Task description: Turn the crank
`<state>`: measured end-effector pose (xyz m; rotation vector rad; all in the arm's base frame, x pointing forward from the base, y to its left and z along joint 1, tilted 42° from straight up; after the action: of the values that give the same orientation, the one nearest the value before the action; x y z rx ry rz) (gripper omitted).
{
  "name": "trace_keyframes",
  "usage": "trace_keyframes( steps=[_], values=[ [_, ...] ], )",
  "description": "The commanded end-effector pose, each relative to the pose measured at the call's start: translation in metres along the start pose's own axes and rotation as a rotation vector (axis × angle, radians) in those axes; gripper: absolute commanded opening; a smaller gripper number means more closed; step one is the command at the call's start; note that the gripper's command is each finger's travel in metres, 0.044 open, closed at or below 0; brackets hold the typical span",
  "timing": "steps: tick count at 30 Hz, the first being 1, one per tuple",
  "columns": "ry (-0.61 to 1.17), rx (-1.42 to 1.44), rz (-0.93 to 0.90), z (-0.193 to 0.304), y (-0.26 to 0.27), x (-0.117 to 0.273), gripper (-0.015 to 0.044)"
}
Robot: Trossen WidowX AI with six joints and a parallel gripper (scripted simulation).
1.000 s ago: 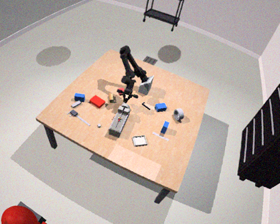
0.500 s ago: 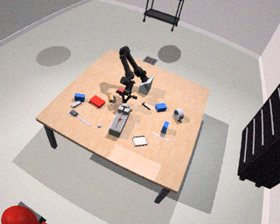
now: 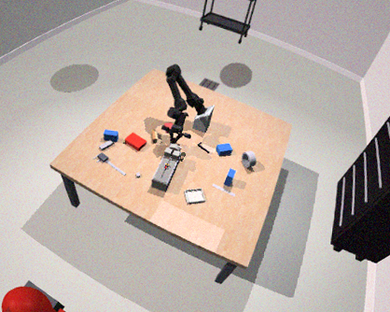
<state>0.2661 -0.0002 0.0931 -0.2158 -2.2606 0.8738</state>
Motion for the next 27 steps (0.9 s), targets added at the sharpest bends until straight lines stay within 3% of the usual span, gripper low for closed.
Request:
trace_keyframes(
  steps=[1,18,27],
  values=[
    [0.0,0.0,-0.001,0.0,0.0,0.0,0.0],
    [0.0,0.0,-0.001,0.0,0.0,0.0,0.044],
    [0.001,-0.002,-0.003,-0.026,0.001,0.023,0.044]
  ],
)
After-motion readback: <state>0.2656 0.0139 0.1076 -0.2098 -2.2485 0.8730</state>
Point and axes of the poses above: the point midway between the two fingers, 35 mm back from their tips, its own x axis back along the fingers, its own y axis across the jaws, z = x × y, the point moved 10 cm from there along x, back along the fingers, and after that the axes turned 2 degrees about -x, right-handed, at the moved point
